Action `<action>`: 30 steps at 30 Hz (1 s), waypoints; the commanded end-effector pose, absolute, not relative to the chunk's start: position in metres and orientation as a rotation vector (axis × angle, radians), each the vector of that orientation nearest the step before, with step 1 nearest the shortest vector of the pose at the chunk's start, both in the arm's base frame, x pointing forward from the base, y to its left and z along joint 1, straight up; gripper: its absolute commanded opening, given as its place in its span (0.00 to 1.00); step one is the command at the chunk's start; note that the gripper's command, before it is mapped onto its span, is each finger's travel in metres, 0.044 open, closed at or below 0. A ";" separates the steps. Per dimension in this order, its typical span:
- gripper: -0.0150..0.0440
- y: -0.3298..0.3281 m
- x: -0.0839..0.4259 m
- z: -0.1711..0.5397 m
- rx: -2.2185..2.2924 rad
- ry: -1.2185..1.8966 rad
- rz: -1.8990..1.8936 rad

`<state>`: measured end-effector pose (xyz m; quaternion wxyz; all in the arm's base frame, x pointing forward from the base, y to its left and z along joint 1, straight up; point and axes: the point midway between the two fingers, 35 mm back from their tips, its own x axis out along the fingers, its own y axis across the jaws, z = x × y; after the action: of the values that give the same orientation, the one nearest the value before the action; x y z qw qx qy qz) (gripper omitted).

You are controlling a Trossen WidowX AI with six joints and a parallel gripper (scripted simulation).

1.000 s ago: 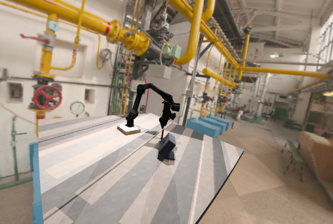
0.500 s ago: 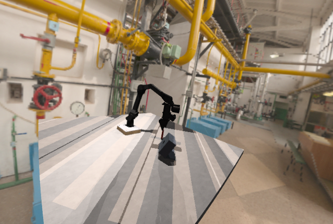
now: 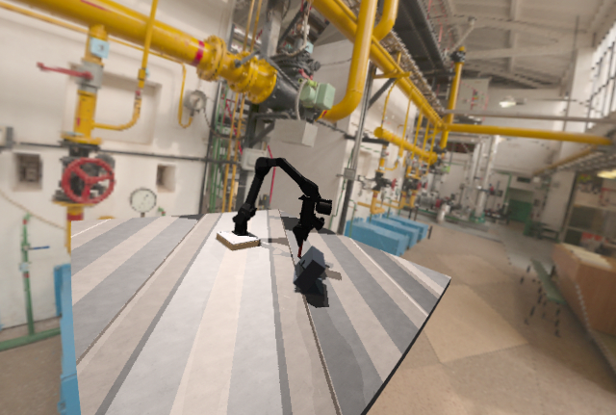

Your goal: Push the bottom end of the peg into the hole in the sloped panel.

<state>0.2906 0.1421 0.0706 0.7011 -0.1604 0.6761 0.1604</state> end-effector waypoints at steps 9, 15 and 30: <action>1.00 0.142 0.287 0.049 -0.350 1.518 0.356; 1.00 0.141 0.287 0.043 -0.350 1.518 0.356; 0.42 0.141 0.289 0.046 -0.358 1.510 0.356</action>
<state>0.2888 0.1411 0.0460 0.6995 -0.1610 0.6776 0.1598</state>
